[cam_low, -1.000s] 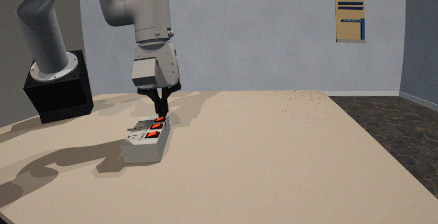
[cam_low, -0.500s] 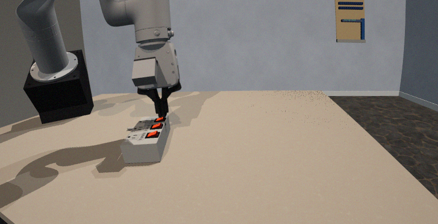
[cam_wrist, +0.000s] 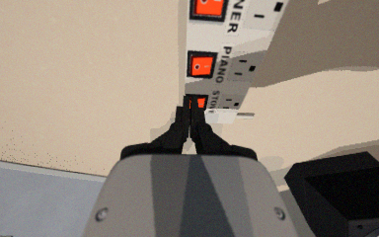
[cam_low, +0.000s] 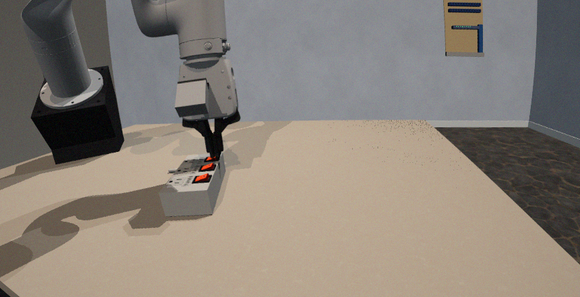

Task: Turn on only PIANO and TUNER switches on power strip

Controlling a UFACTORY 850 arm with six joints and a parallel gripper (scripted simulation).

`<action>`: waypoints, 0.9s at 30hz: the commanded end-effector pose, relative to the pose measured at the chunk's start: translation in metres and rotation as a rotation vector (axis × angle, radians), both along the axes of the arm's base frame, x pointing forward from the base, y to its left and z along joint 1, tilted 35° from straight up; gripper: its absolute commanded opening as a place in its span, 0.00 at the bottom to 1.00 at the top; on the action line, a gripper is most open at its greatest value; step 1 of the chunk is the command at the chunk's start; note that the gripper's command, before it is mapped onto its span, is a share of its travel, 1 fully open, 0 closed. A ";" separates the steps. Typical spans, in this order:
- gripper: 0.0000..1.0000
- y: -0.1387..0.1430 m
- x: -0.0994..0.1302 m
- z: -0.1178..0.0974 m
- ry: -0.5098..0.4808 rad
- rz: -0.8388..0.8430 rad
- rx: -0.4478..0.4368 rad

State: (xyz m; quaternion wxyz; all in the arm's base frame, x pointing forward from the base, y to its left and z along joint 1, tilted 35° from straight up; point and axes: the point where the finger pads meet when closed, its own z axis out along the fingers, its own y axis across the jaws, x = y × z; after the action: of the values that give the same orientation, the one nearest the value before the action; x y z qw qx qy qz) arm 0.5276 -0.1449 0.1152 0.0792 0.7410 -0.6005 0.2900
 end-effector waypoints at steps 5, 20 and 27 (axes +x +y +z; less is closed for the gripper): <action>0.00 -0.002 0.002 -0.003 -0.001 0.000 0.000; 0.00 -0.002 0.002 -0.004 -0.001 0.000 0.000; 0.00 -0.002 0.002 -0.004 -0.001 0.000 0.000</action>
State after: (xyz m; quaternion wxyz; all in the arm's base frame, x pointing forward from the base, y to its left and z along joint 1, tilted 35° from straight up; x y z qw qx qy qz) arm 0.5301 -0.1470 0.1115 0.0783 0.7410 -0.6003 0.2905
